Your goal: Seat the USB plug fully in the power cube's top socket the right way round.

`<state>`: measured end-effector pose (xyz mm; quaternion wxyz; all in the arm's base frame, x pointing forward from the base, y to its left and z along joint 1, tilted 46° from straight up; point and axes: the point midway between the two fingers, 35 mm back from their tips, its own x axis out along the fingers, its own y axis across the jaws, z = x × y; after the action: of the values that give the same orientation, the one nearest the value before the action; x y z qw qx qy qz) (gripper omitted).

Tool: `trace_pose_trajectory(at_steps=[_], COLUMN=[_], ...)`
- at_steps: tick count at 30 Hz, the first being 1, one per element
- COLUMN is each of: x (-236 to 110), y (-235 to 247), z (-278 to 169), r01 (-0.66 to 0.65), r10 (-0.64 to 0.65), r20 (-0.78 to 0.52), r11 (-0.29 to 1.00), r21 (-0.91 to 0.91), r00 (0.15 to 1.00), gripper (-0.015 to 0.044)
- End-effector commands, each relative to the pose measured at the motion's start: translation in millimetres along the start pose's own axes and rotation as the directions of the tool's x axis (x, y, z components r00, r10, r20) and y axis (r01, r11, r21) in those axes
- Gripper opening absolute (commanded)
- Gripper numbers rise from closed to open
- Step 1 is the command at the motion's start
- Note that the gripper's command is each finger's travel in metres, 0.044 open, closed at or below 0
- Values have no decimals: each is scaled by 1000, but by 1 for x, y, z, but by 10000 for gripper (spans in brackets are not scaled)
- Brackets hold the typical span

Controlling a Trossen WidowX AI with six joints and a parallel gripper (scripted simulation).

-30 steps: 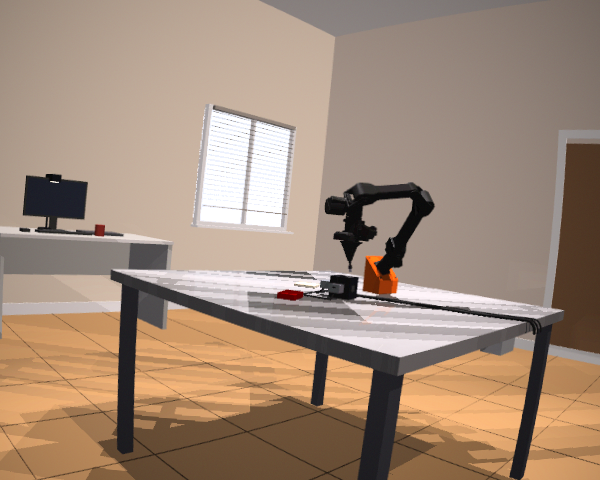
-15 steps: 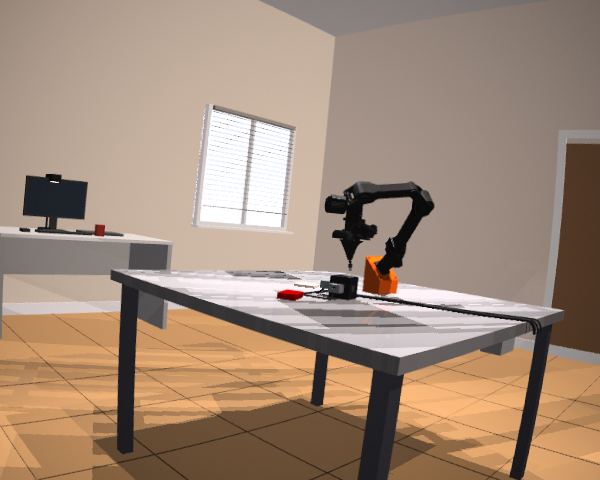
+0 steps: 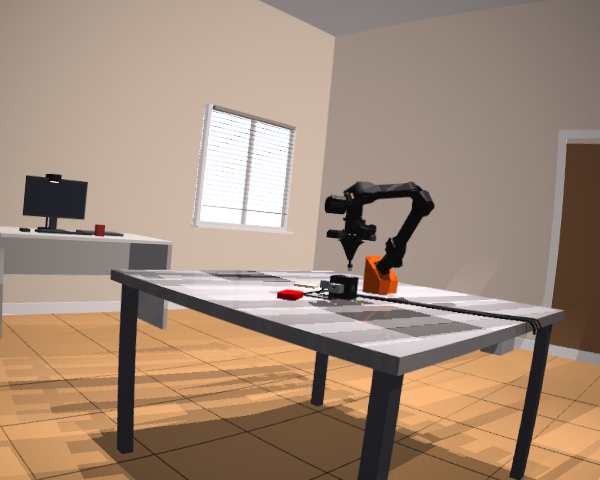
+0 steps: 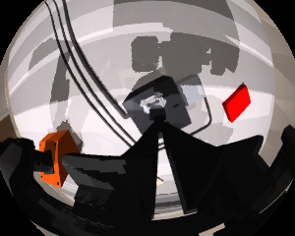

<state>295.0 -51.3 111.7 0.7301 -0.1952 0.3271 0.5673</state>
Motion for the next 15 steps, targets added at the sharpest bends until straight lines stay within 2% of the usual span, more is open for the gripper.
trace_pose_trajectory(at_steps=[1, 15], x=[0, 0], y=[0, 0], z=[0, 0], r01=[1, 2], r10=[-1, -1], r20=[-1, -1], r11=[995, 892], r21=[102, 452], r00=[1000, 1000], gripper=[0, 0])
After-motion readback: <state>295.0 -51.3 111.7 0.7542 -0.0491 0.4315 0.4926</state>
